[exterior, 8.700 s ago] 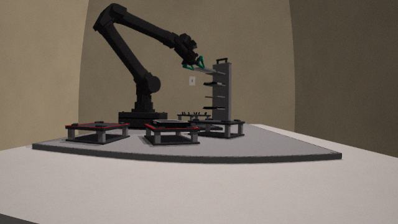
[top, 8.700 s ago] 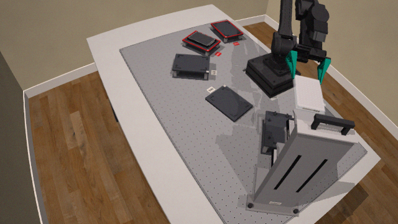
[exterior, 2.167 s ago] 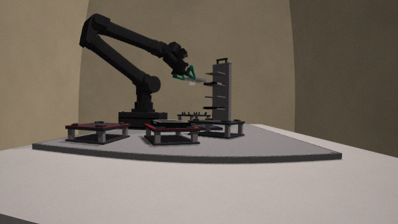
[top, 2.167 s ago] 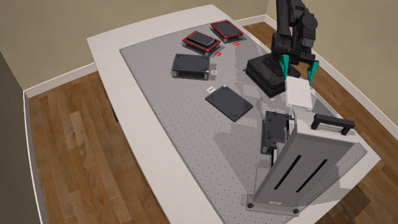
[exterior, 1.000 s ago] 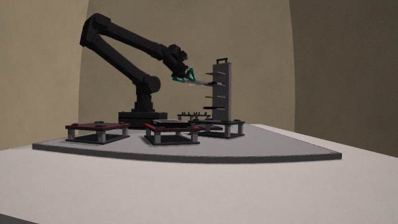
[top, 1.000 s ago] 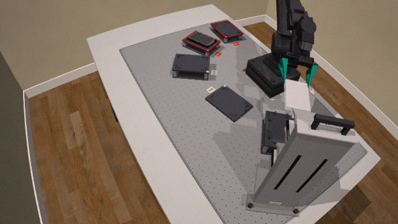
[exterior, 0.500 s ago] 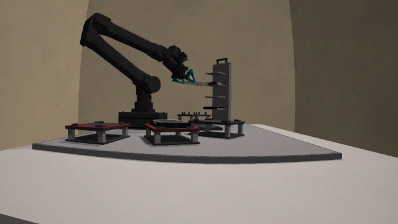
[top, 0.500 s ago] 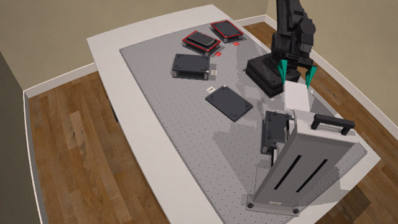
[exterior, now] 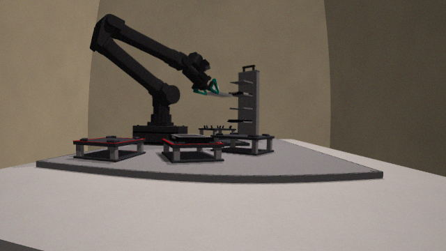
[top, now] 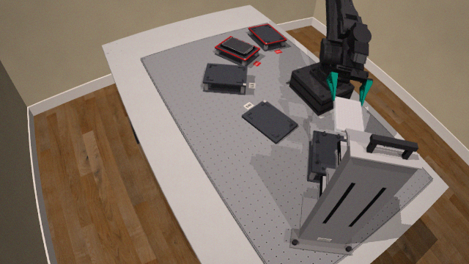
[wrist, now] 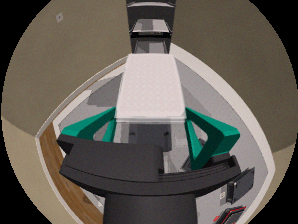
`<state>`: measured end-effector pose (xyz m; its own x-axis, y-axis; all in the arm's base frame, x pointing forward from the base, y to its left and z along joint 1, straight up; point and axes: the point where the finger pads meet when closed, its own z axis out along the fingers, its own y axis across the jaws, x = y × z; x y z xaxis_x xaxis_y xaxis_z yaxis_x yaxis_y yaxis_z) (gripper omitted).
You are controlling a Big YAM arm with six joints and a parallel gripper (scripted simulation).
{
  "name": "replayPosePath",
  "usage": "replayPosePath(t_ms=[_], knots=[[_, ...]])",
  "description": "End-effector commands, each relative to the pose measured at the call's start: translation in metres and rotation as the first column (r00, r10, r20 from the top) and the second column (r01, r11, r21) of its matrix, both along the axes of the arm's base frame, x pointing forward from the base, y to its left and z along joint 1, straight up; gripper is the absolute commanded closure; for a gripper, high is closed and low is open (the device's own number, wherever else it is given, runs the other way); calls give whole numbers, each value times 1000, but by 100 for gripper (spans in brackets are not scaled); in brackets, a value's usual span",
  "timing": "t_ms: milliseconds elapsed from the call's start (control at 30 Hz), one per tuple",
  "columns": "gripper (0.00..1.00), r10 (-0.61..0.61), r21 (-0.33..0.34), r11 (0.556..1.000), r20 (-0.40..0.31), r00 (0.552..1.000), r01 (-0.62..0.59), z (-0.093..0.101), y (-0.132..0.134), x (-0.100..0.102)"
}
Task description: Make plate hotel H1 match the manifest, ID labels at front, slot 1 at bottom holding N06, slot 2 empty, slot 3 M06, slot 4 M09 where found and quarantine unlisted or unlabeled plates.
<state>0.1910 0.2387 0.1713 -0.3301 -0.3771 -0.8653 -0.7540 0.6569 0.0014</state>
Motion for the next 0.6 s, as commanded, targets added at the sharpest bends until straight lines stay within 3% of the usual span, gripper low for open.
replayPosePath(t_ms=[0, 67, 167, 267, 333, 467, 500, 567], knots=[[14, 0, 38, 999, 18, 1000, 0, 11, 6, 1], [14, -1, 49, 999, 25, 1000, -1, 19, 8, 3], [14, -1, 32, 999, 13, 1000, 0, 6, 6, 1], [14, -1, 48, 999, 25, 1000, 0, 16, 8, 3], [14, 0, 36, 999, 16, 1000, 0, 5, 5, 1], [14, -1, 40, 999, 19, 1000, 0, 8, 7, 2], [14, -2, 76, 997, 45, 999, -2, 33, 13, 7], [14, -1, 52, 999, 28, 1000, -1, 16, 10, 4]])
